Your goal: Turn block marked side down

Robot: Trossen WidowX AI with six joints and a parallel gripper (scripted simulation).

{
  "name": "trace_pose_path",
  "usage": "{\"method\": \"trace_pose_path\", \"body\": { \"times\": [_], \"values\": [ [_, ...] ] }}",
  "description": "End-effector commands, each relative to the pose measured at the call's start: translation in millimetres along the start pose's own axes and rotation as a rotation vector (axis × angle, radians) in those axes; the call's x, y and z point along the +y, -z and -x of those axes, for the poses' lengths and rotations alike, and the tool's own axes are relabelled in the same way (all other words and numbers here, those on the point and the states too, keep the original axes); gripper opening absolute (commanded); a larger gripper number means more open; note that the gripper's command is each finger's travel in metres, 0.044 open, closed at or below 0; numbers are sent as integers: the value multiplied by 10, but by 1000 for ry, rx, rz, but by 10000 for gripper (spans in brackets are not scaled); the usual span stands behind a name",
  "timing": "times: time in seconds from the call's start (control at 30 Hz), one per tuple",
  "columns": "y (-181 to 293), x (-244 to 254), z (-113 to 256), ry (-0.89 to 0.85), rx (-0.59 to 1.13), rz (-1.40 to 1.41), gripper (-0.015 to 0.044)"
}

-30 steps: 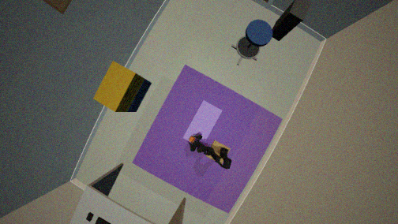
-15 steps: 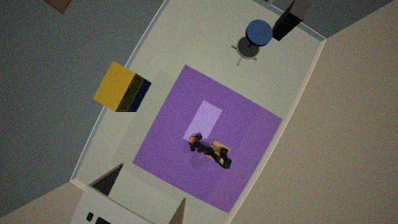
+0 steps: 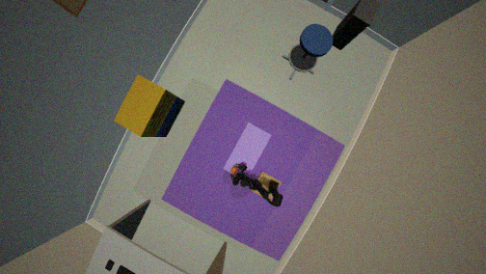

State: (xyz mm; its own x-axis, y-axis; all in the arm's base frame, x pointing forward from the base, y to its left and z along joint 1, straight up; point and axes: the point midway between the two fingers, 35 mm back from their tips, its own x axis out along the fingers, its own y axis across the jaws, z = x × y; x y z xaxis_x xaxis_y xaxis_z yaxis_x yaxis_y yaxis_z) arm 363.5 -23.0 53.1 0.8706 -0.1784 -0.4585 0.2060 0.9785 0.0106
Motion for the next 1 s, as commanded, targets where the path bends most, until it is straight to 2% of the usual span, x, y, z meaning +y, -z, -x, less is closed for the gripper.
{"method": "trace_pose_path", "body": {
  "times": [0.0,0.23,0.5,0.97],
  "values": [
    [-11,-3,-5,3,3,4,440],
    [-226,34,-23,0,245,13,440],
    [-519,0,482,4,537,3,440],
    [-524,-1,499,5,543,2,440]
  ]
}}
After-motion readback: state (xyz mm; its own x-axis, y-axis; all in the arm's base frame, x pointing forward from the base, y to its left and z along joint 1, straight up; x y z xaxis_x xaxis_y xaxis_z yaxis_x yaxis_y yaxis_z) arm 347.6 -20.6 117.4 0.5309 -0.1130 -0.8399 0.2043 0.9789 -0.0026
